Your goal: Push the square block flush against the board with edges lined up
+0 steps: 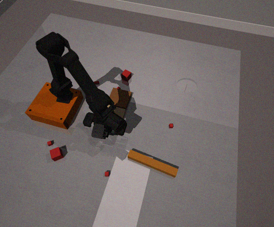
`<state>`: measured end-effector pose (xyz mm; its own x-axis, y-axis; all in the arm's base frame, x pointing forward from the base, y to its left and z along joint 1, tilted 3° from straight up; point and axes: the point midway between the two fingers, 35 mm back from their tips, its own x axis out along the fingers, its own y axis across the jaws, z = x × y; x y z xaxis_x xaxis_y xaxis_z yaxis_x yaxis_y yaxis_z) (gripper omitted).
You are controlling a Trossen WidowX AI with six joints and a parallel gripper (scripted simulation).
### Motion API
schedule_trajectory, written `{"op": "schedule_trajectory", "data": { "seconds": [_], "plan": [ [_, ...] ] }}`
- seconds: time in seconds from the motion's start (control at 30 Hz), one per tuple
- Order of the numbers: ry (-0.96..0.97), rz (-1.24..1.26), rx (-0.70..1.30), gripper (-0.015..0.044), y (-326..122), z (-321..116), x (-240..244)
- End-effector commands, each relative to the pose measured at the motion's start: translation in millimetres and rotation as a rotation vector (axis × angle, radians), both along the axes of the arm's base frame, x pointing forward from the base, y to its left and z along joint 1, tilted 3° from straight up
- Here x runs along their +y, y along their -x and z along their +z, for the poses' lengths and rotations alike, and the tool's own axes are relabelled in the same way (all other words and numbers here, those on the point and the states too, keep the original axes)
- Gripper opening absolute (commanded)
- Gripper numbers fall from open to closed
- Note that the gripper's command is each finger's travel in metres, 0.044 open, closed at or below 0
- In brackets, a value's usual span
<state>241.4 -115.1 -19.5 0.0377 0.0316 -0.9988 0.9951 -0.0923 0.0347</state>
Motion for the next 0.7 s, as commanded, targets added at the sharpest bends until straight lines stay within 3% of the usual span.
{"op": "schedule_trajectory", "data": {
  "seconds": [0.0, 0.67],
  "plan": [
    [-0.003, -0.006, 0.005, 0.0, 0.8, -2.2, 3.0],
    [-0.005, -0.006, 0.004, 0.0, -2.1, -1.6, 16.8]
  ]
}}
